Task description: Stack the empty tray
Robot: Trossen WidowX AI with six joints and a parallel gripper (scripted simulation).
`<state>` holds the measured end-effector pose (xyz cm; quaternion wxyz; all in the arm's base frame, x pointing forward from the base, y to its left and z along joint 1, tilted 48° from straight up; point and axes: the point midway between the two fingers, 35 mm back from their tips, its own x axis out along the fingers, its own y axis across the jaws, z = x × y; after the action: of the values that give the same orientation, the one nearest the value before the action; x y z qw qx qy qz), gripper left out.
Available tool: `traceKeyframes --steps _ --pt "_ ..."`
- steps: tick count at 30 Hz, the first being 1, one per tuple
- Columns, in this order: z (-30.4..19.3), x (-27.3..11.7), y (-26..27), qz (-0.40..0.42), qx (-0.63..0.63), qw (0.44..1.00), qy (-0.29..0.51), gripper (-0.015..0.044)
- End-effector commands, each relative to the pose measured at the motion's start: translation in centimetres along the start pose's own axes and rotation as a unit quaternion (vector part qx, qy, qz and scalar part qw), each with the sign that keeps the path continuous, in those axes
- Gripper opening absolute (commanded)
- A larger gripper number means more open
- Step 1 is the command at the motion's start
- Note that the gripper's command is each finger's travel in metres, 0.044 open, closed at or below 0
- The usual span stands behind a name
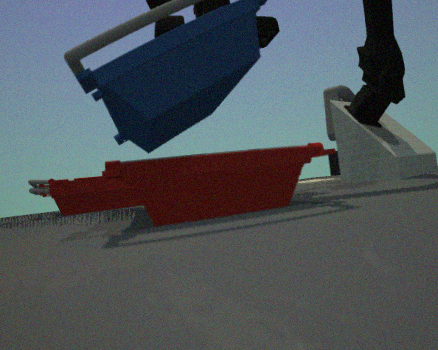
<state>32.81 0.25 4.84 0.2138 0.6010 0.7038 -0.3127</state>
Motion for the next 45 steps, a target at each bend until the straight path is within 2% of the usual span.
traceKeyframes --steps 1,45 --pt "0.2 -0.8 0.4 0.017 0.0 1.0 0.001 0.0" --pt "0.2 3.8 -0.4 0.017 0.0 1.0 0.001 0.0"
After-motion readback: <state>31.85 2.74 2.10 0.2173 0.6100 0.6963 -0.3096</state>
